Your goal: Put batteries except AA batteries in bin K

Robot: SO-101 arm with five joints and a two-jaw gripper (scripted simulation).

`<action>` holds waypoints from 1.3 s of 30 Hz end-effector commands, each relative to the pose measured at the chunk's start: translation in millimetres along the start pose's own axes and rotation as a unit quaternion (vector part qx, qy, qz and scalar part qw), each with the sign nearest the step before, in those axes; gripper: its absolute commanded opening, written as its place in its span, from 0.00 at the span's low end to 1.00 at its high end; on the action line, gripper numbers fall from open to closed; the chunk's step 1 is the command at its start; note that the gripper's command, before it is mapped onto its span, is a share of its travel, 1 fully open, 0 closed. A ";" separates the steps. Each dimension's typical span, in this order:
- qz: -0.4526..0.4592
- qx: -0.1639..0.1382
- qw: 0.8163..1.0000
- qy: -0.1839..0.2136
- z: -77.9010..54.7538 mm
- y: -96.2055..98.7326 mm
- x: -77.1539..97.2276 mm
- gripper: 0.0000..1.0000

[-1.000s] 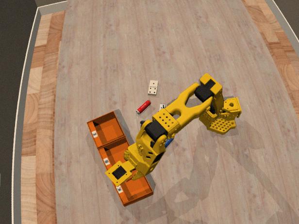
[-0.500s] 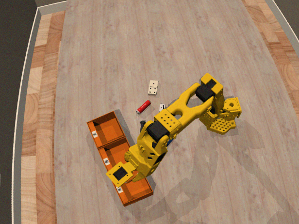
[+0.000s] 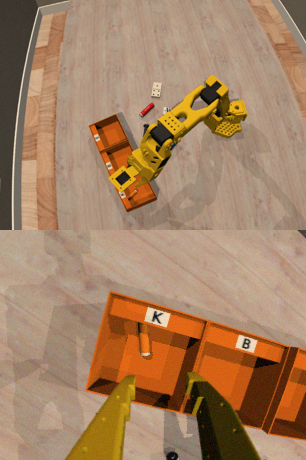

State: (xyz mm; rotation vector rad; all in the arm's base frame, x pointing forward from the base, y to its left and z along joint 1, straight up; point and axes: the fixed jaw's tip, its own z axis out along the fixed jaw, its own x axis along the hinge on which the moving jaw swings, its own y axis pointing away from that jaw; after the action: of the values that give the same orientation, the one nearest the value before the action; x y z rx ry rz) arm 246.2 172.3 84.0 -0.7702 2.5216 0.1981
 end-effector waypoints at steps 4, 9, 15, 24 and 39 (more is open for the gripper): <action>0.001 -0.003 0.999 -0.039 -14.4 2.5 -13.0 0.23; 0.001 -0.003 0.999 -0.039 -21.3 2.5 -14.0 0.23; 0.001 -0.003 0.999 -0.039 -36.4 2.4 -15.4 0.23; 0.001 -0.003 0.999 -0.039 -63.0 2.3 -14.9 0.23; 0.156 0.081 0.983 0.054 -95.6 -76.3 60.3 0.23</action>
State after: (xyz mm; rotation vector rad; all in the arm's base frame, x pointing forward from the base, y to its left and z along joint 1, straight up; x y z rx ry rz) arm 220.3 103.6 125.9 -0.5466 2.6831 0.1155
